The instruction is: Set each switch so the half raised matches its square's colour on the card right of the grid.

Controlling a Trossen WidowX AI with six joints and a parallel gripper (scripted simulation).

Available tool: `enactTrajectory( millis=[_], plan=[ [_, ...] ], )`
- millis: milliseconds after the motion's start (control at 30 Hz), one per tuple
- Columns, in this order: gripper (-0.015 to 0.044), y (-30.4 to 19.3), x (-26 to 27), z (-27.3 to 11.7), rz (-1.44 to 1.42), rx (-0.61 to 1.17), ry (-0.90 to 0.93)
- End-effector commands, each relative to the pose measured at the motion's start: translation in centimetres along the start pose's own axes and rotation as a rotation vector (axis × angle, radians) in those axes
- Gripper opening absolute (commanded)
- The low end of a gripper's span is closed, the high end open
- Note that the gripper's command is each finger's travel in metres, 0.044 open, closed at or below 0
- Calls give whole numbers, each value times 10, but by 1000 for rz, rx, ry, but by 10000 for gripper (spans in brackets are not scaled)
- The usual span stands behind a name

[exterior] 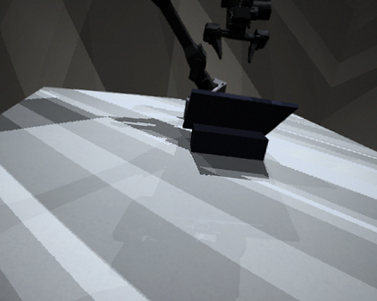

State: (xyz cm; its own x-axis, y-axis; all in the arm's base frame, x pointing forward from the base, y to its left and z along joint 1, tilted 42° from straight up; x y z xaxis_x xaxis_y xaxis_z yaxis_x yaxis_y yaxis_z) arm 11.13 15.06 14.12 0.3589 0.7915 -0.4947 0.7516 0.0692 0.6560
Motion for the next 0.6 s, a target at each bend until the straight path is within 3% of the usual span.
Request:
enactTrajectory(
  millis=[0,300,467,567],
  plan=[
    [374,1,2,2,-1,1,2],
    [137,34,70,91,-14,-35,-10],
    [6,37,73,99,-14,-41,-19],
    [0,37,73,99,-14,-41,-19]
  ],
)
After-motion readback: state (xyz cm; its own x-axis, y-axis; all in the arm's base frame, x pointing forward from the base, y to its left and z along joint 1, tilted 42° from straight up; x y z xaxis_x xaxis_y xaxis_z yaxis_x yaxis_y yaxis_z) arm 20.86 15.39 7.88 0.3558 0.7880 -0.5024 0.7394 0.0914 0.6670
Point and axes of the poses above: the point midway between the two fingers, 35 mm back from their tips, its own z axis out along the fingers, its own x axis across the jaws, y = z × x, the point moved 8 cm from there along -z, back along the fingers, and after that the axes turned 12 degrees about z, right-handed, at the moved point
